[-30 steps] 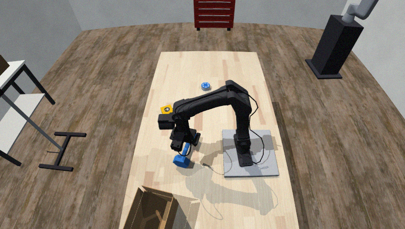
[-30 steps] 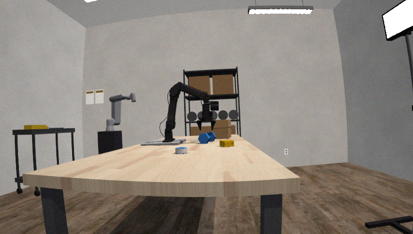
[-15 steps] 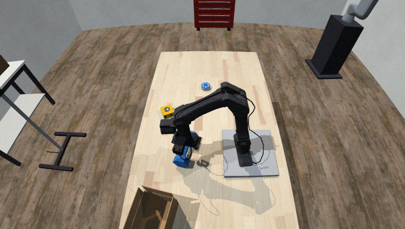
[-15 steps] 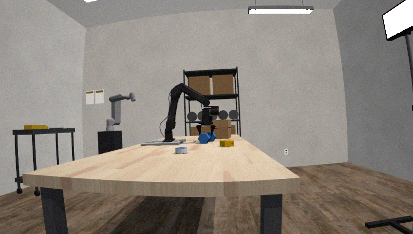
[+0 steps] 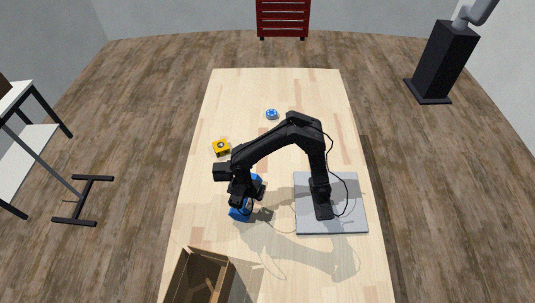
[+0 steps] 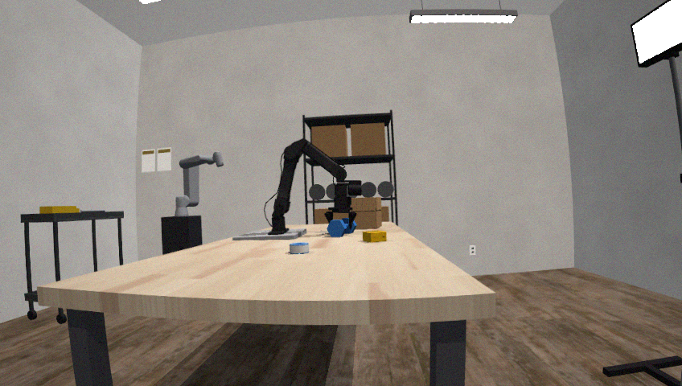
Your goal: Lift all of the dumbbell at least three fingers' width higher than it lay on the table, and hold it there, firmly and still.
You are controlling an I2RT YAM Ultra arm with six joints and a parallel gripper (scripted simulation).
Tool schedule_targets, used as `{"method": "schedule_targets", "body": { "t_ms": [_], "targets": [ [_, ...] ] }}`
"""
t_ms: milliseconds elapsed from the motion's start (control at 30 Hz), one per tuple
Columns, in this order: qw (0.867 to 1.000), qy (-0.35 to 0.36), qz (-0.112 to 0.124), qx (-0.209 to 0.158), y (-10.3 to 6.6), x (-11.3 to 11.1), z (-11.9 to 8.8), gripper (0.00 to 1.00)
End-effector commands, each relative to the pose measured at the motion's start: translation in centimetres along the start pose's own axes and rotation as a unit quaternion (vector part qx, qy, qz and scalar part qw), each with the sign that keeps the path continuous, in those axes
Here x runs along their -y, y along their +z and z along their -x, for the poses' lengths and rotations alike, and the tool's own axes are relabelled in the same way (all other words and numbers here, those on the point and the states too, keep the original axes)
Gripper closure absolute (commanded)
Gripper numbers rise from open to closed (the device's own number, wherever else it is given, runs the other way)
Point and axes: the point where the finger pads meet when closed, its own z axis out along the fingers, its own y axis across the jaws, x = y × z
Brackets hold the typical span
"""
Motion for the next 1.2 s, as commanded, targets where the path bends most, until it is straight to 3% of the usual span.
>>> {"method": "schedule_targets", "body": {
  "t_ms": [0, 167, 200, 1167],
  "targets": [
    [1.0, 0.002, -0.025, 0.014, -0.3, 1.1, 0.3, 0.0],
    [1.0, 0.002, -0.014, 0.011, 0.5, 0.8, 0.2, 0.0],
    [0.999, 0.002, -0.035, 0.017, -0.7, 1.4, 0.3, 0.0],
    [1.0, 0.002, -0.027, 0.015, -0.5, 0.9, 0.2, 0.0]
  ]
}}
